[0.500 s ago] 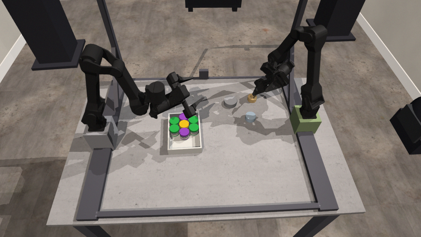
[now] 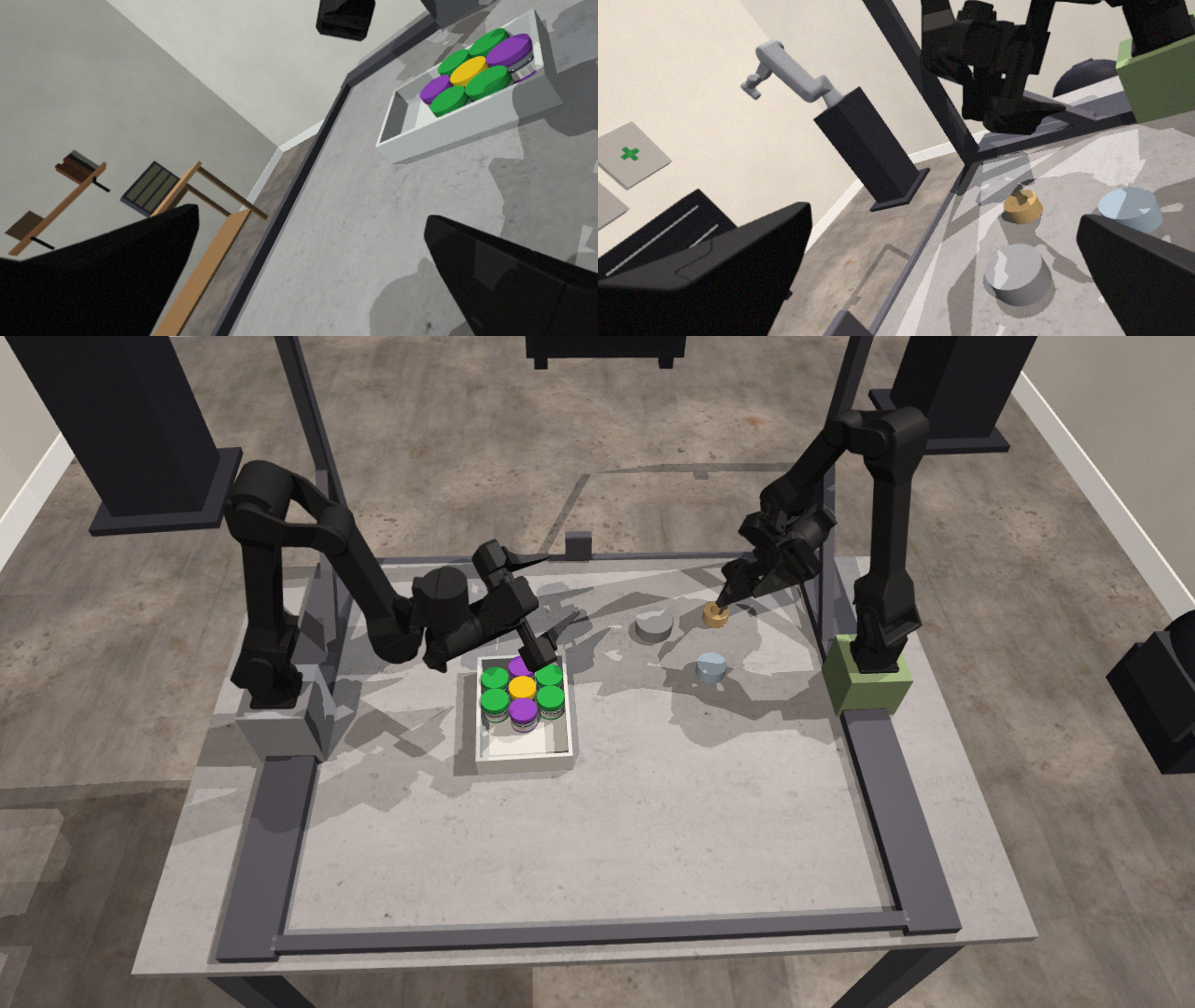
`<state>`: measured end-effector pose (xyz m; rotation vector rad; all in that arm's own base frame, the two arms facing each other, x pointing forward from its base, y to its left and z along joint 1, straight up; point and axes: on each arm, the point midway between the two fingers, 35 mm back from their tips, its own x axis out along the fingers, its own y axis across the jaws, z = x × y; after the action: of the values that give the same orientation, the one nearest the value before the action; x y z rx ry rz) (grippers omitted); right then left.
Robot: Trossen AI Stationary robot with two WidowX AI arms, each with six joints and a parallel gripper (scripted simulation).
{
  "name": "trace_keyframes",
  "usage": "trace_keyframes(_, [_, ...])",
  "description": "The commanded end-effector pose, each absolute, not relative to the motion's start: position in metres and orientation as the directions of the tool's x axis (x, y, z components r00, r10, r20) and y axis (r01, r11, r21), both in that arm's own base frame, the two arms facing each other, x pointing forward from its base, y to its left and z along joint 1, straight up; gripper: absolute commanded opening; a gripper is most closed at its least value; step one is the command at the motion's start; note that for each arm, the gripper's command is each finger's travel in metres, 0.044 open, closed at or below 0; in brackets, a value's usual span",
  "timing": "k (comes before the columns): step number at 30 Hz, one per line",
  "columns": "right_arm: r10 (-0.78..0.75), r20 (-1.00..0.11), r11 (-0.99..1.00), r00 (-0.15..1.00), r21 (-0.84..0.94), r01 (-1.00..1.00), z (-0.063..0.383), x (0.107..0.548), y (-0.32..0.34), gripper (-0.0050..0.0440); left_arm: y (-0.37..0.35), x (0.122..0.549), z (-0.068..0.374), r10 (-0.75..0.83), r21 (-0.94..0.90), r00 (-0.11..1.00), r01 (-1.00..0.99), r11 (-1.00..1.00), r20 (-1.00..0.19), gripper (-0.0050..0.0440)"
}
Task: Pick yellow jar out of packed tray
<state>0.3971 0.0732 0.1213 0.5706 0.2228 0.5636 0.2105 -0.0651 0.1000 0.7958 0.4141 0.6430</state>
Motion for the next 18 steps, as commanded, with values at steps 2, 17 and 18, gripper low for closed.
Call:
trace_keyframes(2, [0.561, -0.027, 0.697, 0.827, 0.554, -0.455, 0.129, 0.399, 0.073, 0.0440, -0.067, 0.212, 0.103, 0.666, 0.750, 0.738, -0.380, 0.541, -0.107, 0.0440])
trace_keyframes(17, [0.543, -0.165, 0.759, 0.823, 0.515, -0.398, 0.122, 0.384, 0.066, 0.0104, -0.032, 0.213, 0.079, 0.796, 0.655, 0.439, -0.462, 0.598, -0.417, 0.0440])
trace_keyframes(18, [0.543, -0.165, 0.759, 0.823, 0.515, -0.398, 0.122, 0.384, 0.066, 0.0104, -0.032, 0.213, 0.079, 0.796, 0.655, 0.439, -0.462, 0.598, -0.417, 0.0440])
